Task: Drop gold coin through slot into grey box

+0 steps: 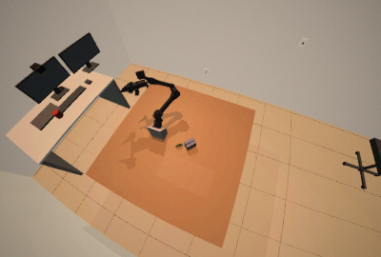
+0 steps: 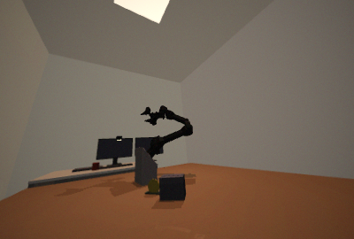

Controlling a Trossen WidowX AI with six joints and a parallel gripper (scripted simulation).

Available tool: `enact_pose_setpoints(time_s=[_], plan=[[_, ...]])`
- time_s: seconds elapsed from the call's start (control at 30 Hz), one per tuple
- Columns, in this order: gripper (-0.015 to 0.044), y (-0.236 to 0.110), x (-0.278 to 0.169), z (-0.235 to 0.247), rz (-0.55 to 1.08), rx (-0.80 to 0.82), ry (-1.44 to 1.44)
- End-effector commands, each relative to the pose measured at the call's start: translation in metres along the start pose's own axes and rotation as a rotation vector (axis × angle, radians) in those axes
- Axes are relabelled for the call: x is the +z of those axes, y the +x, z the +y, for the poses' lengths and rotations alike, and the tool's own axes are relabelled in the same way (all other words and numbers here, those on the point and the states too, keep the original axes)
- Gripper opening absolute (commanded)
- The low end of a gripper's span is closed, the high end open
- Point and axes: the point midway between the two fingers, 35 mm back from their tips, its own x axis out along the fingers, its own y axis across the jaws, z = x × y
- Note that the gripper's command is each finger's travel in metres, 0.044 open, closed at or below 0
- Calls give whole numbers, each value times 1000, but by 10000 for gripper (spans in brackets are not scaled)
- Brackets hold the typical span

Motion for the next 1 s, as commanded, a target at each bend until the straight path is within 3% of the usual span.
enact_pose_setpoints(time_s=[0.0,0.27,0.63,0.97], plan=[[374,1,1,-3,-5,-8,-20],[164,19,51,-115,-81,-405,-858],[161,2,110,-201,44,-778,-1564],[161,-35,174,-262,329,-1157,-2147]])
